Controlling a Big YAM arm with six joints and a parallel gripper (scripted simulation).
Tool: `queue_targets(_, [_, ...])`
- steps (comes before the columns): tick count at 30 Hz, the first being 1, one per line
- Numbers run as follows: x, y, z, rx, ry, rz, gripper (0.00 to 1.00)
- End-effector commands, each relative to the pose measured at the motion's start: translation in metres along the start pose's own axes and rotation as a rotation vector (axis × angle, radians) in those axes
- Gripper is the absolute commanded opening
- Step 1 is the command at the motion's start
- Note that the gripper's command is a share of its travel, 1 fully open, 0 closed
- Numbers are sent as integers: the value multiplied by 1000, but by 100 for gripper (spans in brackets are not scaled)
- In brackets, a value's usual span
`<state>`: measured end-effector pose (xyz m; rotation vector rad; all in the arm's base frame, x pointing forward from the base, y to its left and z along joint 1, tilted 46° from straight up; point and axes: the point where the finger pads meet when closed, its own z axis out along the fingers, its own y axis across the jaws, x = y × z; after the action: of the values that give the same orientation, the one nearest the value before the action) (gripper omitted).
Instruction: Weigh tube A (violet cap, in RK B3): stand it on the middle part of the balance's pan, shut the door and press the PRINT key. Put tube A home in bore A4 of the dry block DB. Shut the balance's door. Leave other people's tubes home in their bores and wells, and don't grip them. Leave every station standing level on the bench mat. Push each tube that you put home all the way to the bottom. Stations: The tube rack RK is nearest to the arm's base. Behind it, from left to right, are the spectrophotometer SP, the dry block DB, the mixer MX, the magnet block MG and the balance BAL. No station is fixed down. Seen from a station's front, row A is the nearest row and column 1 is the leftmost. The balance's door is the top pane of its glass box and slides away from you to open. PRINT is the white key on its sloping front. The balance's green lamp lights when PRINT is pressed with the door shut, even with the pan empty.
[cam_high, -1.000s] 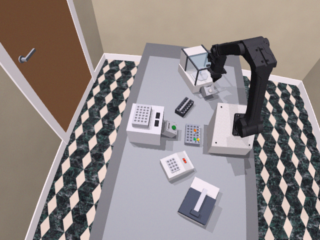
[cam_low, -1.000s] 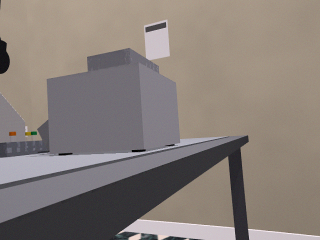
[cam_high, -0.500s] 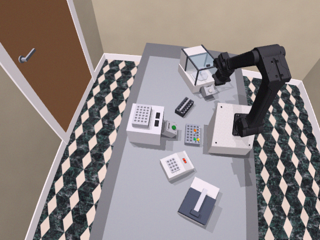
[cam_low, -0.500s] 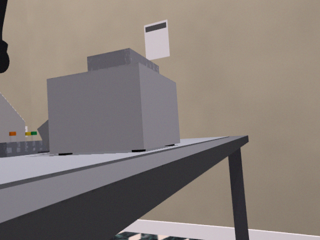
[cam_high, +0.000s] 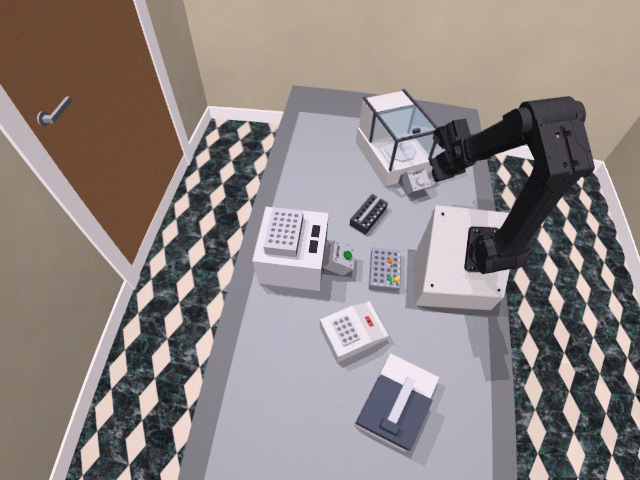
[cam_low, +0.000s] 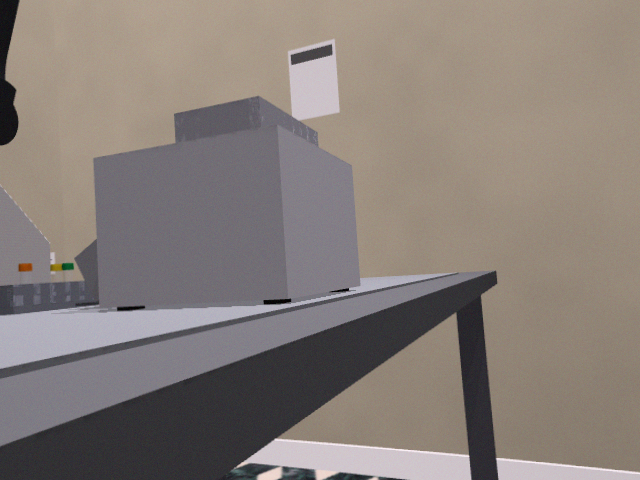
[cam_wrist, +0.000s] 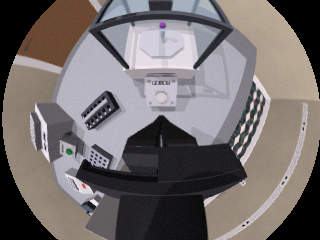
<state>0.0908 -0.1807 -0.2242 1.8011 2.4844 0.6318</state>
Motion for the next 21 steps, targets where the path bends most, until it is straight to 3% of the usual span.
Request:
queue_targets(1, [-12, -3, -9, 6, -52, -16, 0])
queue_targets(3, [-17, 0, -10, 11, -57, -35, 0])
queue_targets(7, [-4, -2, -11, 6, -44, -18, 0])
queue_targets(10, [-23, -2, -13, 12, -70, -31, 0])
queue_targets(11, [-12, -2, -8, 6, -41, -15, 0])
queue_targets(21, [-12, -2, -8, 6, -41, -15, 0])
